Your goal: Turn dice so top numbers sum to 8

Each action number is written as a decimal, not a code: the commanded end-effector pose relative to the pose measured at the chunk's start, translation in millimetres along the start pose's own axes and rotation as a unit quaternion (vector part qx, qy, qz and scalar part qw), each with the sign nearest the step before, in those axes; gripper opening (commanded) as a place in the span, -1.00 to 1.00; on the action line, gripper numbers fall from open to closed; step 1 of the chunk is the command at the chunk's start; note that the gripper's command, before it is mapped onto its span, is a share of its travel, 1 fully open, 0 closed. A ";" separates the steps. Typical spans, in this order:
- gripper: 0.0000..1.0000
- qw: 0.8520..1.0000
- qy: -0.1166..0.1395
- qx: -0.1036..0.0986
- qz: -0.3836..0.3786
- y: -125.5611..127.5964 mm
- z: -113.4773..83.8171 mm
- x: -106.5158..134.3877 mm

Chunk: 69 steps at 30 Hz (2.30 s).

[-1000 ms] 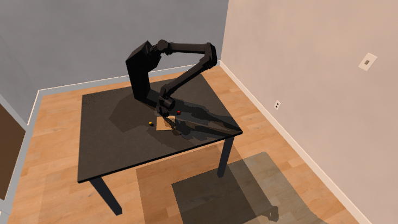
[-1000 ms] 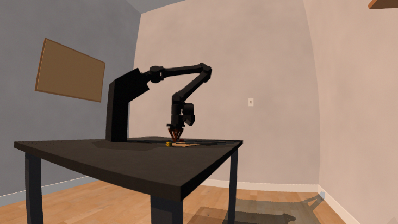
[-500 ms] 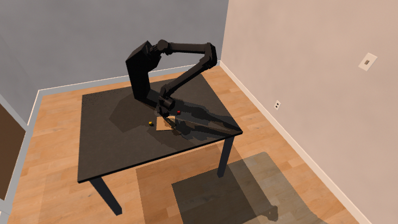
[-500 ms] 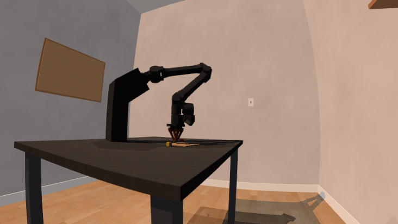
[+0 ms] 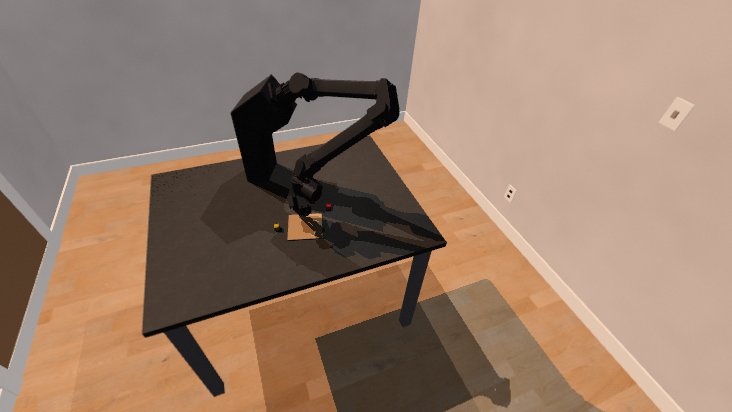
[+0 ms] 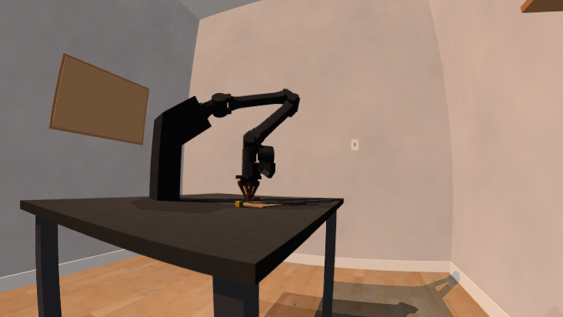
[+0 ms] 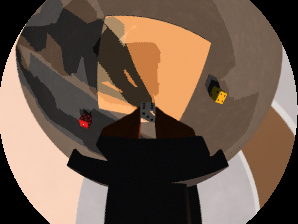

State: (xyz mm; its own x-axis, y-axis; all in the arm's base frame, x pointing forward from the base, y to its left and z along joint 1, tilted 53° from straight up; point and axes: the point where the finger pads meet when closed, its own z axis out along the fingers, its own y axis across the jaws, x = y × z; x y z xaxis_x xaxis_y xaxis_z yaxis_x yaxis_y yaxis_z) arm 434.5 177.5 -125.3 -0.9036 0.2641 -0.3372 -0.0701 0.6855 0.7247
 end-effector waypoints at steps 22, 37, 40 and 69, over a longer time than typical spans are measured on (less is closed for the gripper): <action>-0.70 1.000 0.015 0.003 -0.002 -0.9 0.0 21.1; -0.70 1.000 0.015 0.003 -0.002 -0.9 0.0 21.1; -0.70 1.000 0.015 0.003 -0.002 -0.9 0.0 21.1; -0.70 1.000 0.016 0.004 0.000 -1.9 -0.6 23.6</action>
State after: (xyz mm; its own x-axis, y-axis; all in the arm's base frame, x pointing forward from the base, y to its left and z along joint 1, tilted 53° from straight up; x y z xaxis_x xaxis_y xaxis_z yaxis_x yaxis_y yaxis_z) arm 434.6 177.6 -125.6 -0.9030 0.2638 -0.3391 -0.0719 0.6854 0.7246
